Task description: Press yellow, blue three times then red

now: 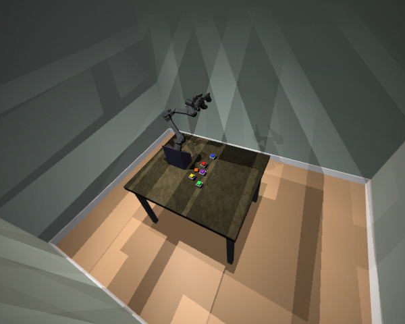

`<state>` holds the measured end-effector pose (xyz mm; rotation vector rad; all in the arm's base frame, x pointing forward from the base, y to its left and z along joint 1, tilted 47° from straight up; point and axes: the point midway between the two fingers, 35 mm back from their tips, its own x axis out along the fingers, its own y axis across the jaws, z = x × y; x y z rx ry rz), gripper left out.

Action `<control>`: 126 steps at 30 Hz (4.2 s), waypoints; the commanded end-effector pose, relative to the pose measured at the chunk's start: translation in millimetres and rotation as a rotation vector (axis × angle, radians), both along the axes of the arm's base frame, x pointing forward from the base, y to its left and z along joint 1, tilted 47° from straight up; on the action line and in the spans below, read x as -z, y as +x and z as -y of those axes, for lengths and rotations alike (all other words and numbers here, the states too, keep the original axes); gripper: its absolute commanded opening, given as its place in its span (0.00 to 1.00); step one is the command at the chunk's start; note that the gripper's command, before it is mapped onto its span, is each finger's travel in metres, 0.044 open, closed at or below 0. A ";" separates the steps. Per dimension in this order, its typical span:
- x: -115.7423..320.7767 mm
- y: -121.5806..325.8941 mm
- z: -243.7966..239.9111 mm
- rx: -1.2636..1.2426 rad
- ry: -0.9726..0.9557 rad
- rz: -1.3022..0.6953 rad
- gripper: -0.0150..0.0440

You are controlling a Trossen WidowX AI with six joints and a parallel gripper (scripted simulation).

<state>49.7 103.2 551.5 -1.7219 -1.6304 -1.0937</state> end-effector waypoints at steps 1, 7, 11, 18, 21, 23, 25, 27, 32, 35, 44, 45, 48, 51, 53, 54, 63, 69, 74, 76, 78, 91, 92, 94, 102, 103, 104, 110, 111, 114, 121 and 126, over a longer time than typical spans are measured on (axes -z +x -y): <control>0.8 5.4 -1.3 0.000 -0.005 -0.020 0.93; 36.6 125.6 -16.9 -0.005 -0.083 -0.483 0.93; 73.8 192.8 -14.1 -0.010 -0.086 -0.769 0.93; 159.0 286.4 6.4 -0.026 -0.022 -1.251 0.93; 203.2 317.1 21.0 -0.035 0.037 -1.461 0.93; 234.6 333.7 32.2 -0.042 0.088 -1.602 0.93; 267.3 346.8 44.3 -0.049 0.149 -1.743 0.93; 300.6 356.3 56.8 -0.057 0.219 -1.882 0.93; 386.7 363.7 89.3 -0.084 0.446 -2.227 0.93; 438.8 356.1 107.9 -0.105 0.623 -2.430 0.93; 579.6 277.9 145.0 -0.205 1.414 -2.983 0.93; 592.3 264.2 146.2 -0.221 1.536 -3.033 0.93; 624.6 218.0 144.9 -0.278 1.964 -3.156 0.93; 644.1 167.9 135.4 -0.349 2.494 -3.201 0.93; 647.0 151.9 130.8 -0.375 2.688 -3.190 0.93; 647.1 150.8 130.4 -0.377 2.702 -3.188 0.93; 647.1 150.8 130.4 -0.377 2.702 -3.188 0.93; 683.4 149.8 92.4 -0.380 2.703 -3.189 0.71; 689.5 148.2 84.8 -0.383 2.701 -3.192 0.49; 689.5 148.2 84.8 -0.383 2.701 -3.192 0.40; 689.5 148.2 84.8 -0.383 2.701 -3.192 0.31; 690.3 148.3 84.0 -0.383 2.701 -3.192 0.29; 691.3 148.3 83.0 -0.383 2.702 -3.191 0.29; 693.7 148.3 80.6 -0.383 2.702 -3.191 0.29; 702.8 148.0 71.0 -0.383 2.702 -3.191 0.29; 703.8 147.9 69.8 -0.383 2.702 -3.191 0.29; 704.9 147.8 68.5 -0.383 2.702 -3.191 0.29; 711.3 146.9 61.2 -0.386 2.702 -3.193 0.29; 712.1 146.7 60.2 -0.386 2.702 -3.194 0.29; 712.8 146.6 59.4 -0.386 2.701 -3.194 0.29; 712.8 146.6 59.4 -0.386 2.701 -3.194 0.29; 712.8 146.6 59.4 -0.386 2.701 -3.194 0.29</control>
